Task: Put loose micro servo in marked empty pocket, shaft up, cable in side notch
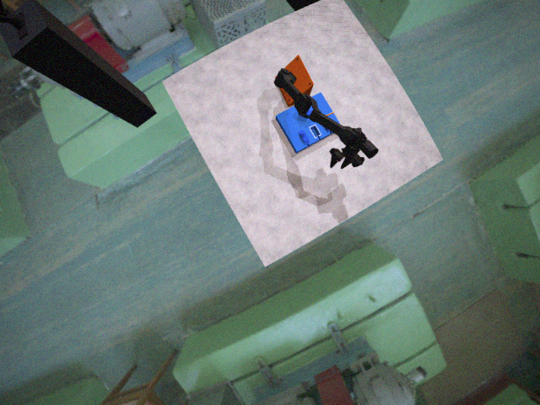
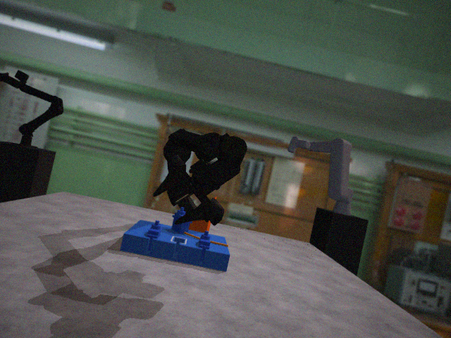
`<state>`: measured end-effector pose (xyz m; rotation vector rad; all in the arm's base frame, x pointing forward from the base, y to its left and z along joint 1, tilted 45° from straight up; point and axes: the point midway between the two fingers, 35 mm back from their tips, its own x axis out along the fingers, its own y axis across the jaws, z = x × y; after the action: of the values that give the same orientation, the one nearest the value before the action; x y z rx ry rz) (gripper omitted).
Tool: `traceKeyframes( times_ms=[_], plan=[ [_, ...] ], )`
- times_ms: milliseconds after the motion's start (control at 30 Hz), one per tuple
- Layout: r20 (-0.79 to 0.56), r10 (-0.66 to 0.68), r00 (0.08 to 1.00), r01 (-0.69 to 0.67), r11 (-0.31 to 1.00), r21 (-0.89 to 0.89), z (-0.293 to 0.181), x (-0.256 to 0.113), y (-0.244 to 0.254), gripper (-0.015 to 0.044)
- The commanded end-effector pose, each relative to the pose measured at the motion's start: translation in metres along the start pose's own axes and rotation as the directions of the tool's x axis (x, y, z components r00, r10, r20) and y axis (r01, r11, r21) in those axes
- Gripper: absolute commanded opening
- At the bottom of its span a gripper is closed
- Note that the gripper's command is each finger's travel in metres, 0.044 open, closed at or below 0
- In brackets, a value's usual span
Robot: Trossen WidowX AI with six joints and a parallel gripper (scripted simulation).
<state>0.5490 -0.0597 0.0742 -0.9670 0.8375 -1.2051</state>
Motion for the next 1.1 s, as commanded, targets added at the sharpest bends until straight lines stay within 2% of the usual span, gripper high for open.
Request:
traceKeyframes(
  times_ms=[0,33,267,533,800,1067],
  plan=[
    [0.001,0.005,1.000,-0.005,1.000,-0.003,0.000,-0.001,0.000,0.0426],
    [0.001,0.014,1.000,-0.014,1.000,-0.010,-0.001,-0.002,0.000,0.0440],
    [-0.003,0.170,0.986,-0.168,0.977,-0.131,-0.019,-0.020,-0.006,0.0440],
    [-0.069,0.358,0.931,-0.362,0.884,-0.297,-0.065,-0.049,-0.020,0.0440],
    [-0.202,0.499,0.843,-0.534,0.725,-0.435,-0.134,-0.081,-0.041,0.0440],
    [-0.385,0.557,0.736,-0.672,0.530,-0.517,-0.222,-0.108,-0.072,0.0440]
  ],
)
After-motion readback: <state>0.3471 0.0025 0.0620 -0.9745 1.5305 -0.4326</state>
